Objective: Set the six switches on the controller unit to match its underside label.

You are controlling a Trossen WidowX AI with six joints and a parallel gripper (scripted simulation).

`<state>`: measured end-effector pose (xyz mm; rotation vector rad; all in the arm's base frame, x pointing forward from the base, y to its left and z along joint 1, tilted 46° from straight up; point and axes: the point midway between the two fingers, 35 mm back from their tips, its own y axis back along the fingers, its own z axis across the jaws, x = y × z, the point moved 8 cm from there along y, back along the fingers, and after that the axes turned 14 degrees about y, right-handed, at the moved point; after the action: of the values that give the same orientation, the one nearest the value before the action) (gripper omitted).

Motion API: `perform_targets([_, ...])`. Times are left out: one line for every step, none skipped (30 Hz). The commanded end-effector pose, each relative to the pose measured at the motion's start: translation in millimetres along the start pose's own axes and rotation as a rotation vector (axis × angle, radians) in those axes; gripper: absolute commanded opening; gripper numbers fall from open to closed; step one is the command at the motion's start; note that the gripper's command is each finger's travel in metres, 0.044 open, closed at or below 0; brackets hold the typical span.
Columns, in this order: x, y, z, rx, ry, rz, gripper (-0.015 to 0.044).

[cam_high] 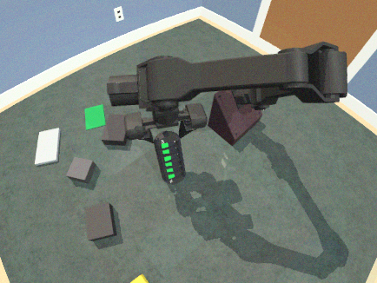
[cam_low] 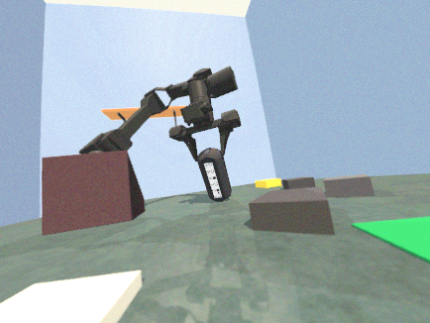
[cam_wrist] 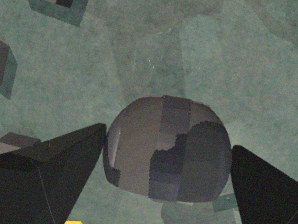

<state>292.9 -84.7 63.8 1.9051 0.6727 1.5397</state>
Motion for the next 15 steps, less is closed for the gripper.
perform_targets([-1.8,-7.2,-2.2,0.018,0.001,0.009,0.0338])
perform_targets([-2.4,-7.6,-2.4,0.018,0.001,0.009,0.0338])
perform_targets([-3.1,-8.0,-2.6,0.018,0.001,0.009,0.0338])
perform_targets([-3.8,-8.3,-2.7,0.018,0.001,0.009,0.0338])
perform_targets([-4.4,-8.7,-2.9,0.018,0.001,0.009,0.0338])
perform_targets([-5.1,-9.1,-3.1,0.018,0.001,0.009,0.0338])
perform_targets([-5.8,-9.4,-3.3,0.018,0.001,0.009,0.0338])
perform_targets([-6.4,-9.8,-3.4,0.018,0.001,0.009,0.0338])
perform_targets([-7.1,-10.2,-3.6,0.018,0.001,0.009,0.0338])
perform_targets([-7.7,-10.6,-3.8,0.018,0.001,0.009,0.0338])
perform_targets([-8.4,-11.0,-4.0,0.018,0.001,0.009,0.0338])
perform_targets([-9.0,-11.4,-4.1,0.018,0.001,0.009,0.0338])
perform_targets([-9.7,-11.8,-4.3,0.018,0.001,0.009,0.0338])
perform_targets([-10.3,-12.2,-4.5,0.018,0.001,0.009,0.0338])
perform_targets([-11.0,-12.6,-4.6,0.018,0.001,0.009,0.0338])
